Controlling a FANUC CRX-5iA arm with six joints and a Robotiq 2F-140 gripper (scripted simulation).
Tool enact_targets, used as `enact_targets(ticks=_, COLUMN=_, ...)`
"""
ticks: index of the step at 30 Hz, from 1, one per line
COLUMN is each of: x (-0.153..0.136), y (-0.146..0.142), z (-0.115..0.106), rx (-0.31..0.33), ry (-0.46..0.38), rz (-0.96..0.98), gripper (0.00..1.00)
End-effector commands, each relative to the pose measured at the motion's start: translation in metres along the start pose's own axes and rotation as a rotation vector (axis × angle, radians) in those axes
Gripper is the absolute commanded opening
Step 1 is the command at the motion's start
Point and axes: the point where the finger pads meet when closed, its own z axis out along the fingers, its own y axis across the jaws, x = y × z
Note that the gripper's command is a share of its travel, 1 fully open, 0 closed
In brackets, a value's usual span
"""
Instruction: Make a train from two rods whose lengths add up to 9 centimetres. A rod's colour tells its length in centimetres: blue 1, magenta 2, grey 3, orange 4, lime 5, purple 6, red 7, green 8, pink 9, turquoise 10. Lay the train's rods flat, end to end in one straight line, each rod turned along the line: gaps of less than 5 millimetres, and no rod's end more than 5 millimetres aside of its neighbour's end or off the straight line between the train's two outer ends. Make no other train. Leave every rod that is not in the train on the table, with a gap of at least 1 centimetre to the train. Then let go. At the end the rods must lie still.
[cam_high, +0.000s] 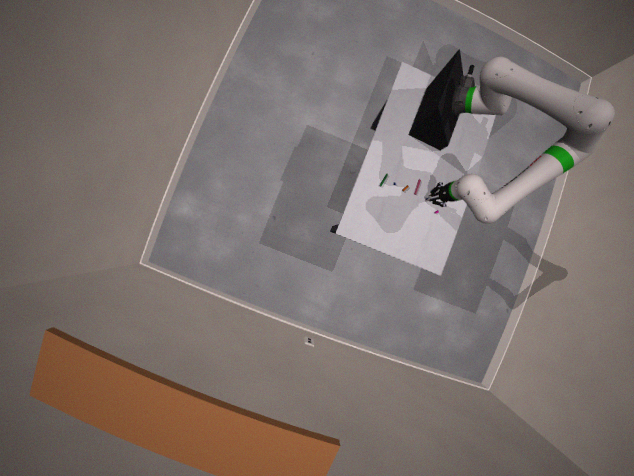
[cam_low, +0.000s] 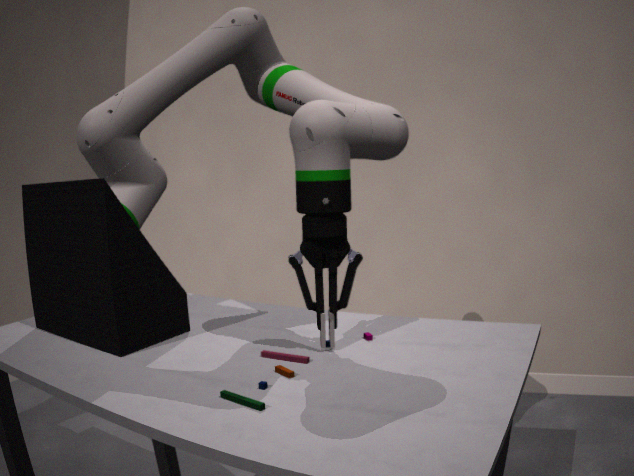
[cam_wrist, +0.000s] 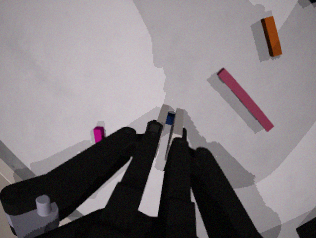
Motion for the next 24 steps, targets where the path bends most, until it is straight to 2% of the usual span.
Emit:
enact_targets(ticks=1, x=0.0002, y=-0.0001, z=0.0024, rx=0.0, ry=0.0, rz=0.0, gripper=0.03)
enact_targets(ticks=24, x=0.0002, y=-0.0001, z=0.0065, rx=0.0, ry=0.0, rz=0.0, gripper=0.03)
